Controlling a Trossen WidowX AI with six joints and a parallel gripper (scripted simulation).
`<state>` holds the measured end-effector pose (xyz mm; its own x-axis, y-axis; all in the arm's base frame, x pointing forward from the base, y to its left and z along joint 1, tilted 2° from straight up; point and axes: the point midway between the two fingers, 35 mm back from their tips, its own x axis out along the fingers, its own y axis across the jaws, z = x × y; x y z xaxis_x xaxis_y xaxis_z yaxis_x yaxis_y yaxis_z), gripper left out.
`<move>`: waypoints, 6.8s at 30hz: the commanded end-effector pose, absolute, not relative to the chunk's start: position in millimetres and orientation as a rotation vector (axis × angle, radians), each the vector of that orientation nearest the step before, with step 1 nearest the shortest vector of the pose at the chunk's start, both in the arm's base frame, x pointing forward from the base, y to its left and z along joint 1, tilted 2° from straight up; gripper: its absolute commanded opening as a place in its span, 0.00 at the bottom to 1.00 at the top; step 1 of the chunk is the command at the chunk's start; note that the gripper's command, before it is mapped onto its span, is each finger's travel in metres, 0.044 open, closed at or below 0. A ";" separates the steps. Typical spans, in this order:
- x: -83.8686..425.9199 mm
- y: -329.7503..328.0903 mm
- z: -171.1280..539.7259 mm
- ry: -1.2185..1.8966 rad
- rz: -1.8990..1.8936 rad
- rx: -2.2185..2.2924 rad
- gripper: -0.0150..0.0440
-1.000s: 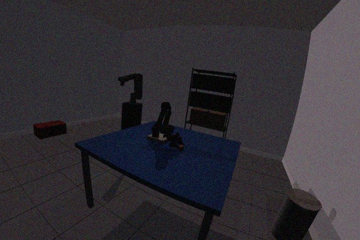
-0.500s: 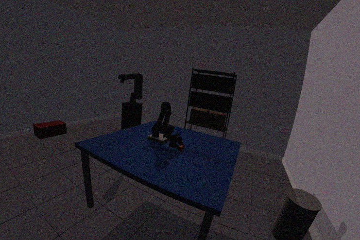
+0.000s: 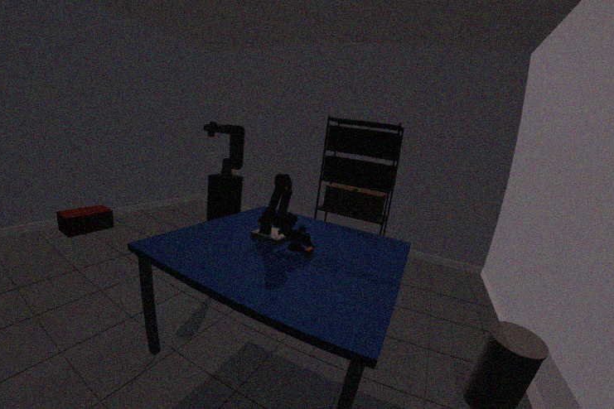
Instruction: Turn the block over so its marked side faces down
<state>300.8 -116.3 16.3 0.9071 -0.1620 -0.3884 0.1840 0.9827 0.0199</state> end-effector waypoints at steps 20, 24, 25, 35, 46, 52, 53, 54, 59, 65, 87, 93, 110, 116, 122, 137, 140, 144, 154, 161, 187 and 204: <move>311.4 -127.4 81.3 0.831 -0.175 0.081 1.00; 298.0 -121.6 87.0 0.906 -0.166 0.094 1.00; 294.2 -119.8 88.1 0.927 -0.163 0.098 1.00; 282.3 -114.3 88.8 0.988 -0.154 0.113 1.00; 282.8 -114.5 89.1 0.993 -0.154 0.114 1.00; 297.7 -119.2 98.4 1.173 -0.146 0.143 1.00; 300.2 -119.8 100.1 1.207 -0.144 0.147 1.00; 302.6 -120.4 101.8 1.242 -0.142 0.151 1.00; 312.1 -121.6 110.0 1.416 -0.132 0.161 1.00; 316.8 -121.5 115.6 1.536 -0.125 0.162 1.00; 318.7 -121.6 65.3 1.536 -0.125 0.162 1.00; 319.3 -121.5 56.5 1.536 -0.125 0.162 1.00; 319.6 -120.8 32.9 1.536 -0.124 0.162 0.96; 319.6 -120.8 32.9 1.536 -0.124 0.162 0.69; 319.6 -120.8 32.9 1.536 -0.124 0.162 0.62; 319.6 -120.9 33.8 1.536 -0.125 0.162 0.42; 319.5 -121.3 47.9 1.535 -0.126 0.163 0.28; 318.8 -121.5 62.9 1.536 -0.125 0.162 0.25; 319.9 -122.2 59.3 1.464 -0.130 0.161 0.25; 320.7 -122.8 55.0 1.353 -0.138 0.156 0.25; 313.5 -120.5 51.1 0.985 -0.155 0.114 0.25; 329.1 -127.9 23.6 0.813 -0.169 0.108 0.25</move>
